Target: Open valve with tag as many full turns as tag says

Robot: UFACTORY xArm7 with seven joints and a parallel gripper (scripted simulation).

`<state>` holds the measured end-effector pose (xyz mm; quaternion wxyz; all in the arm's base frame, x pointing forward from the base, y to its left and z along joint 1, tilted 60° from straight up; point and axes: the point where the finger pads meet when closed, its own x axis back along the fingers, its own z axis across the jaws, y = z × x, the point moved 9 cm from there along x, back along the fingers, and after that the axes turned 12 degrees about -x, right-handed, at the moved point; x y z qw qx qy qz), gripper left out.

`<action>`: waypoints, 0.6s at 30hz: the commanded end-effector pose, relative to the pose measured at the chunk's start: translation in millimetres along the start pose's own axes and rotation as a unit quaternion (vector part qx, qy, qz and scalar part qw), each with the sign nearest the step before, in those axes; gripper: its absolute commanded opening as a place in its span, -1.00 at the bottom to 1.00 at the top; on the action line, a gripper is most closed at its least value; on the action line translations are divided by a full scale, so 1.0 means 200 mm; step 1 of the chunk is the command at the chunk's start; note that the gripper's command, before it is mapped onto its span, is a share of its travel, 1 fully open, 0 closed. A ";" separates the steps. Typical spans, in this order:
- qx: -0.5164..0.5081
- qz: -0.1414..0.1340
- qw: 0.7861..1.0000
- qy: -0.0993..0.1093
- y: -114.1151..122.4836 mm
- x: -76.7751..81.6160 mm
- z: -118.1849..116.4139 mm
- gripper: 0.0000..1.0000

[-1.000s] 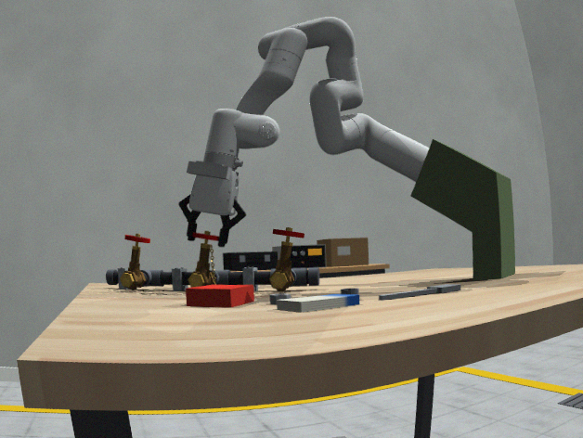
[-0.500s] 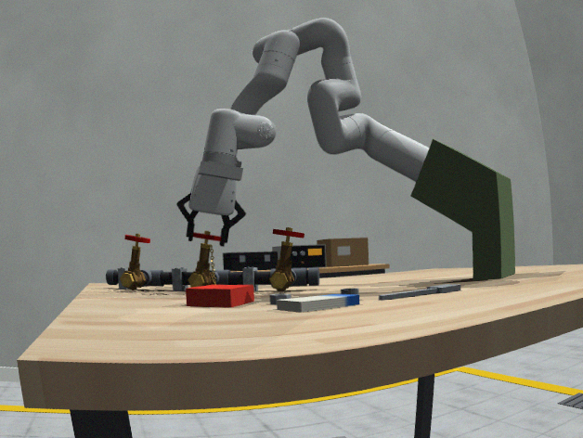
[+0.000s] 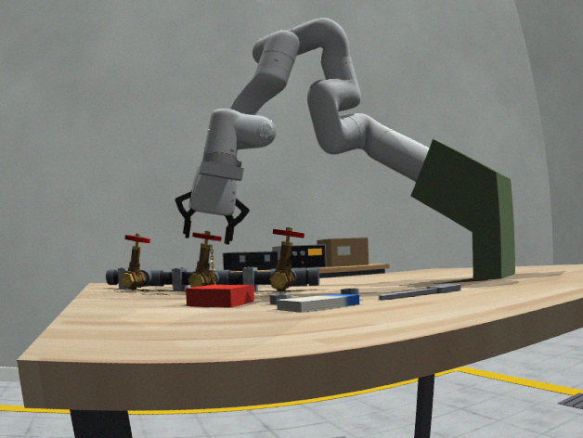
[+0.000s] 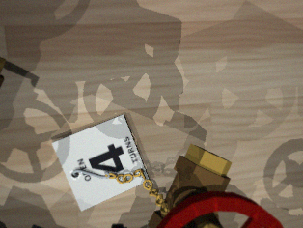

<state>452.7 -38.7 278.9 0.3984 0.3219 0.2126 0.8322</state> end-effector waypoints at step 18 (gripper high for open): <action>-0.022 0.001 1.000 0.002 0.00 0.01 0.01 1.00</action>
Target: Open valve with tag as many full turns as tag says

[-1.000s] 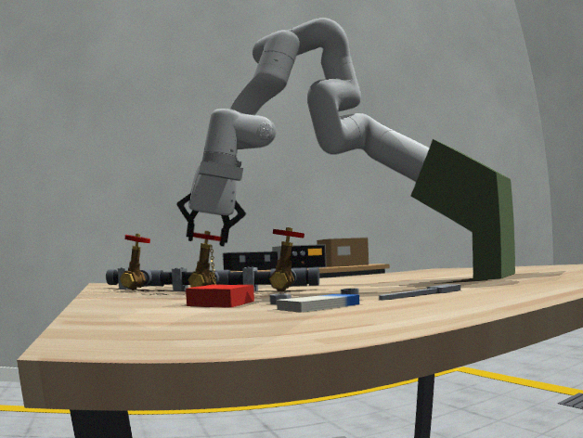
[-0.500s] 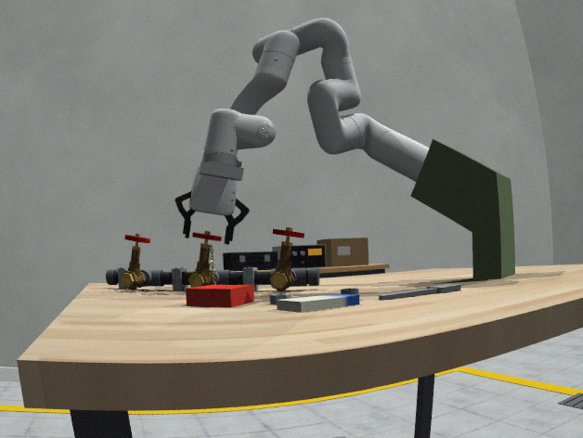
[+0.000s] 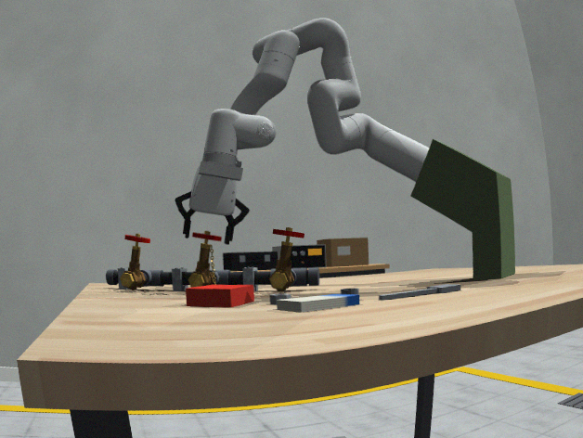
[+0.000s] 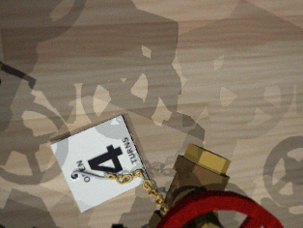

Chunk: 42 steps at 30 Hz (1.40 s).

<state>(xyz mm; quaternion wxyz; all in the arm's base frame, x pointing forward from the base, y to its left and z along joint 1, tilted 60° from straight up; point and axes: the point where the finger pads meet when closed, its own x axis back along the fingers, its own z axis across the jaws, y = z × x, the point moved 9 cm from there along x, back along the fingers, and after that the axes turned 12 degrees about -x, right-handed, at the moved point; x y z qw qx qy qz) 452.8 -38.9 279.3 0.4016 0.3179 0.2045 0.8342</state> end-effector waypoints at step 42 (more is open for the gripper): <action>-0.801 0.015 0.599 -0.016 0.02 0.00 0.01 1.00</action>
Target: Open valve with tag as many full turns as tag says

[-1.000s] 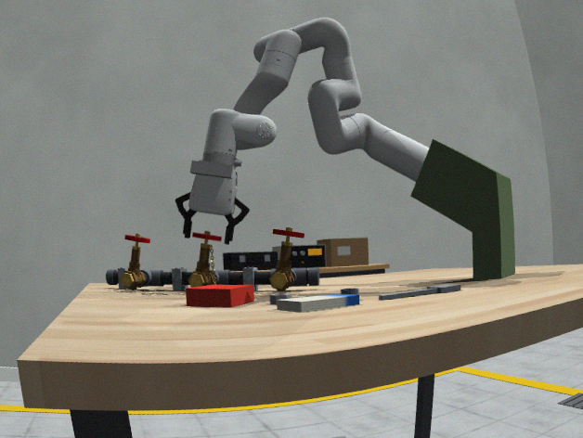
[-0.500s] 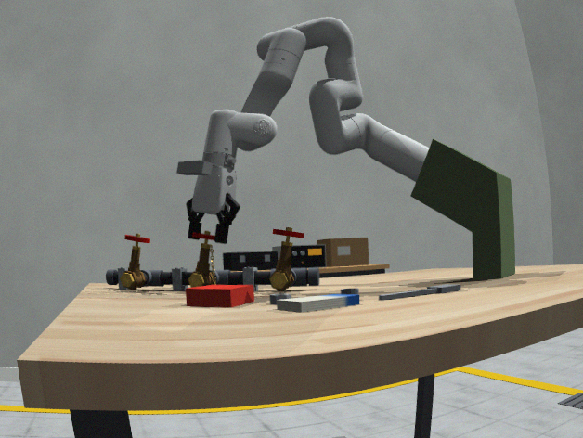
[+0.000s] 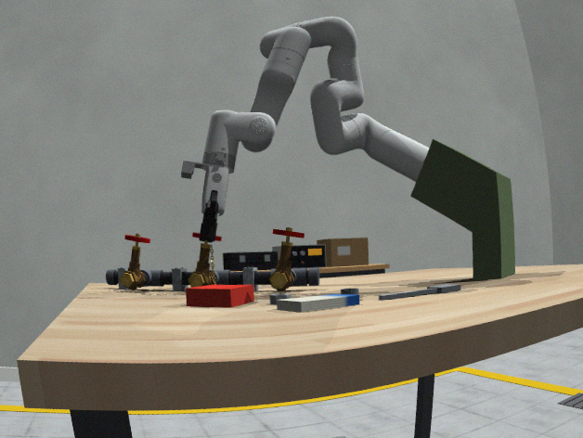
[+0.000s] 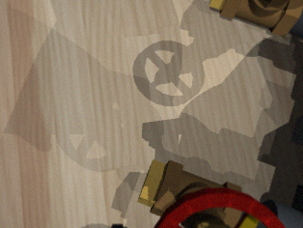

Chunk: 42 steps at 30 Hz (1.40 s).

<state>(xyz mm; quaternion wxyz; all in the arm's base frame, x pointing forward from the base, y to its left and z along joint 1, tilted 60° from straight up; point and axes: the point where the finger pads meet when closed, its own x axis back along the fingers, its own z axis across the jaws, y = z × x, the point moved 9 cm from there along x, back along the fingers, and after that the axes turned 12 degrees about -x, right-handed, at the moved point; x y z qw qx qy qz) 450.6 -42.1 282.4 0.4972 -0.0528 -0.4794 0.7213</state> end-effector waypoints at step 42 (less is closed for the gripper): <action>-0.613 0.020 0.790 0.017 0.00 0.00 -0.03 -1.00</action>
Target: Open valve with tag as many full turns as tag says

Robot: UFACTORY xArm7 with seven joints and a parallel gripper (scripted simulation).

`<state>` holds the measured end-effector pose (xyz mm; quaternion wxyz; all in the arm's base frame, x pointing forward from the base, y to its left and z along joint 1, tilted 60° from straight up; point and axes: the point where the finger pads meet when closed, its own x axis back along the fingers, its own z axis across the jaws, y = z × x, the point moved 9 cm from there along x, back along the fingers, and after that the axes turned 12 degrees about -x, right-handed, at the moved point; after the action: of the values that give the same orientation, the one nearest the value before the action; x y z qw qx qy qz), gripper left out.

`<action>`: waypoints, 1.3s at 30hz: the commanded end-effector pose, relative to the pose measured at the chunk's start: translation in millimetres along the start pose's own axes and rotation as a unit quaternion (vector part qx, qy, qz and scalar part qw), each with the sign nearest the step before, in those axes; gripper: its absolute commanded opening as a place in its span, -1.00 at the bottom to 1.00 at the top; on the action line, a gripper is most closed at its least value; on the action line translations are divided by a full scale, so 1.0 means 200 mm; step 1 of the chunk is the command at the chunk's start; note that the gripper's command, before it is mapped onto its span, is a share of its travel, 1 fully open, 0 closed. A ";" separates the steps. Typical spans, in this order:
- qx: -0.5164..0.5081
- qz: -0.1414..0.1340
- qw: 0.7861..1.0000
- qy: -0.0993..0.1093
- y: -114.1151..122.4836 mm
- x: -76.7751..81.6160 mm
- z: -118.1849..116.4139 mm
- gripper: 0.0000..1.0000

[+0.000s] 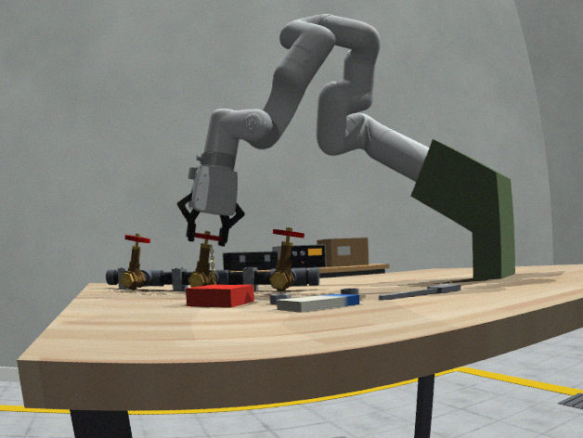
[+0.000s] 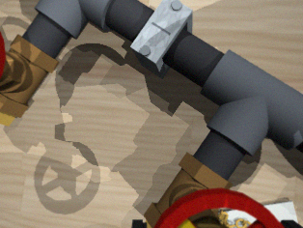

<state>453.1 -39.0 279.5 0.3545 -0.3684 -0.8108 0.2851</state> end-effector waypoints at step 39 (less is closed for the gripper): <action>0.238 0.000 0.971 -0.001 0.00 0.01 -0.01 -1.00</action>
<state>453.7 -38.5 279.0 0.4092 -0.3132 -0.7529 0.4094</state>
